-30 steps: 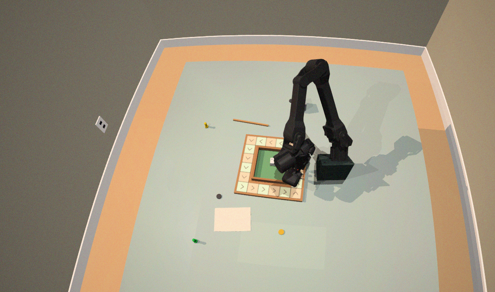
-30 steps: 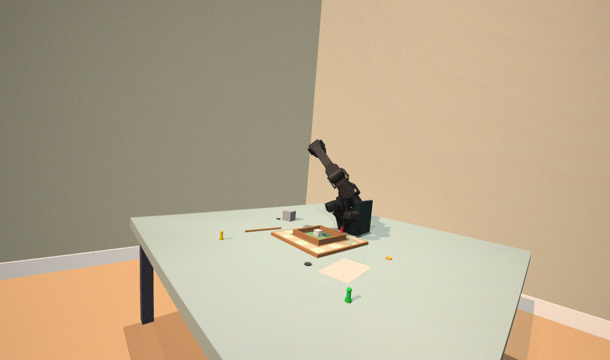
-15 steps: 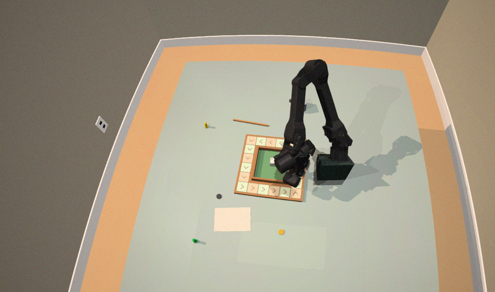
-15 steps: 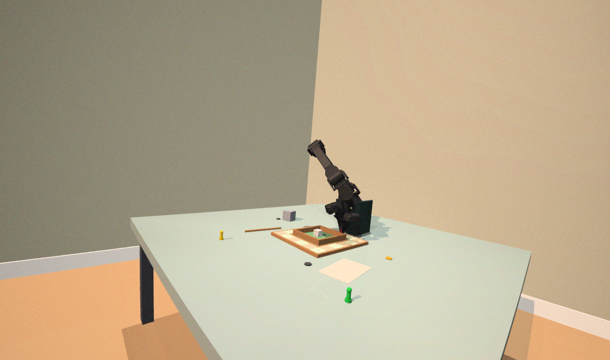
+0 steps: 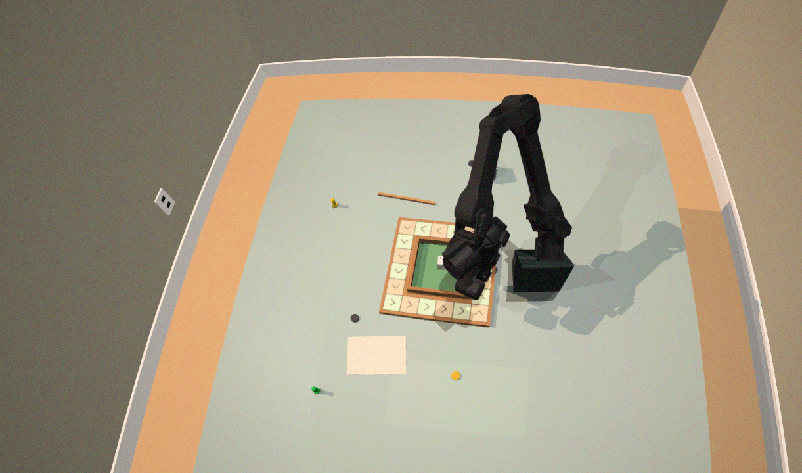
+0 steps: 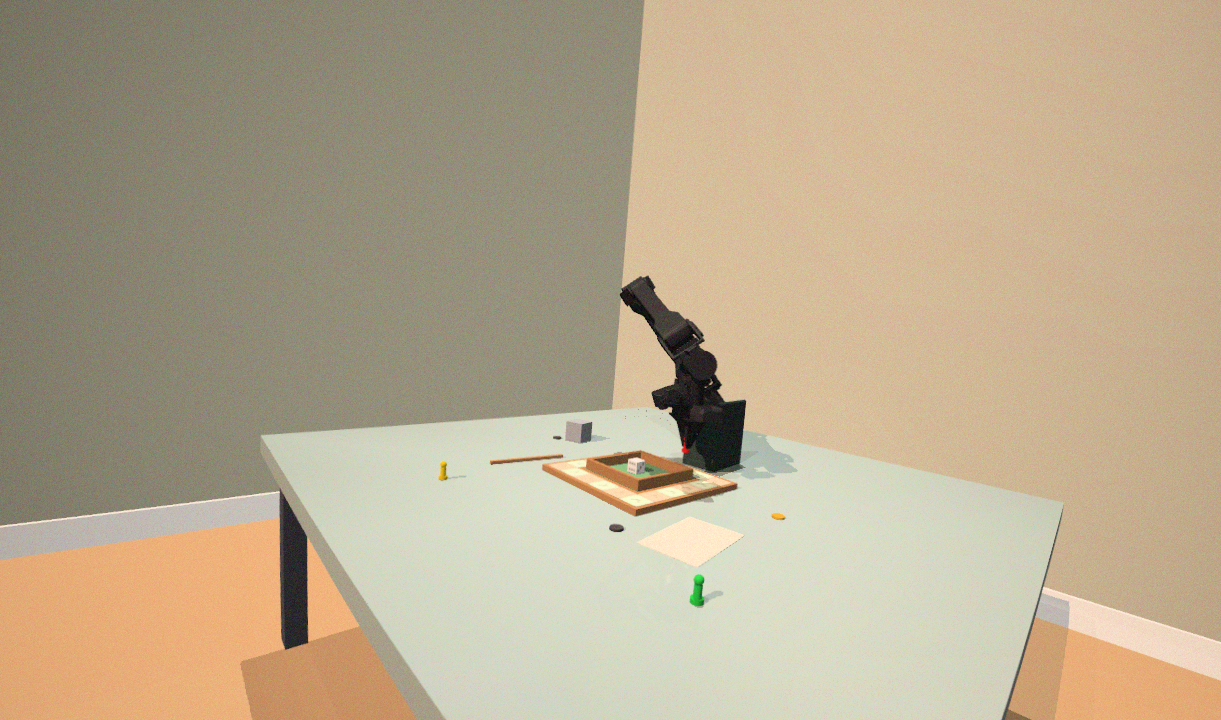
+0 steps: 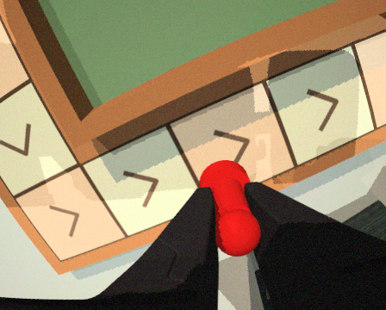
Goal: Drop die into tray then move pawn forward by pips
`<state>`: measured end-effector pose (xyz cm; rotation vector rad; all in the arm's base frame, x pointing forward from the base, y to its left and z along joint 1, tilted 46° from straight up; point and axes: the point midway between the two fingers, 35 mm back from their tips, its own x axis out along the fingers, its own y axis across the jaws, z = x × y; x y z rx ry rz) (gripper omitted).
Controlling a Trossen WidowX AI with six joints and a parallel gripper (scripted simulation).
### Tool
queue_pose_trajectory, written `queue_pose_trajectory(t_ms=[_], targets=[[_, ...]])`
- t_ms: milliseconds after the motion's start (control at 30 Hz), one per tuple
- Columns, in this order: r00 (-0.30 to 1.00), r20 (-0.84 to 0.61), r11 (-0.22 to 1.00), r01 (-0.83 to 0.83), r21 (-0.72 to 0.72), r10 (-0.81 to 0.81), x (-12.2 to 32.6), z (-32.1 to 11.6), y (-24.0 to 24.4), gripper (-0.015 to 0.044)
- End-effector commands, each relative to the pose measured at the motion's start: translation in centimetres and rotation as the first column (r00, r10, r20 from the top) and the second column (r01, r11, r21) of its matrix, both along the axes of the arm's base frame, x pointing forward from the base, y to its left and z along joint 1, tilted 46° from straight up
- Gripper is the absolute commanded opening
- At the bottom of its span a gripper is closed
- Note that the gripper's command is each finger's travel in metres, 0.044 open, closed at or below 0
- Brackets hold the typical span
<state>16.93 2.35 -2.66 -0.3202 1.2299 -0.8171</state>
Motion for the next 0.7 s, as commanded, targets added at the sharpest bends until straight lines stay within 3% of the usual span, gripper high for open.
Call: queue_pose_trajectory(t_ms=[0,333,667], targets=[[1.0,-0.001,1.0,0.003,0.005,-0.003,-0.3,1.7,1.9,0.0],[1.0,0.001,1.0,0.008,-0.008,-0.008,-1.8,6.1,5.5,0.0],[1.0,-0.004,1.0,0.004,0.005,-0.004,-1.2,6.4,3.7,0.0]])
